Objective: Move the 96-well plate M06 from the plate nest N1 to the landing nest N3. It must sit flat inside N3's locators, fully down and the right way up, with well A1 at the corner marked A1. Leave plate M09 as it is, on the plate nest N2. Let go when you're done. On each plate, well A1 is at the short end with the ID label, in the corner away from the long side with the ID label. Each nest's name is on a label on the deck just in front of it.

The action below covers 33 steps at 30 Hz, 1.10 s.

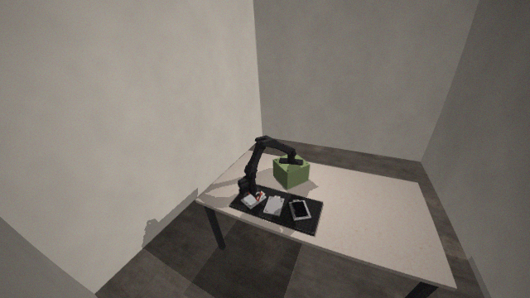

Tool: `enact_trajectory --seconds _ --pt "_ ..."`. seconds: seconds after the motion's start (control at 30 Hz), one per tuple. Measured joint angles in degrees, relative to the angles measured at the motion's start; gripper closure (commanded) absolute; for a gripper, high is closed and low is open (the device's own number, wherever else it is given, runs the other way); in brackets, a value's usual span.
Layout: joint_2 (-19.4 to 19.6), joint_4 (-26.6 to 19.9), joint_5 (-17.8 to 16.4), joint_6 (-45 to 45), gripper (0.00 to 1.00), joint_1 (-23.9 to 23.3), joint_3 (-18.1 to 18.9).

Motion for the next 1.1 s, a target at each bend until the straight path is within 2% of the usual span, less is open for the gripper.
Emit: enact_trajectory --seconds 1.1 --pt "0.0 0.9 0.0 0.0 0.00 0.1 0.0"
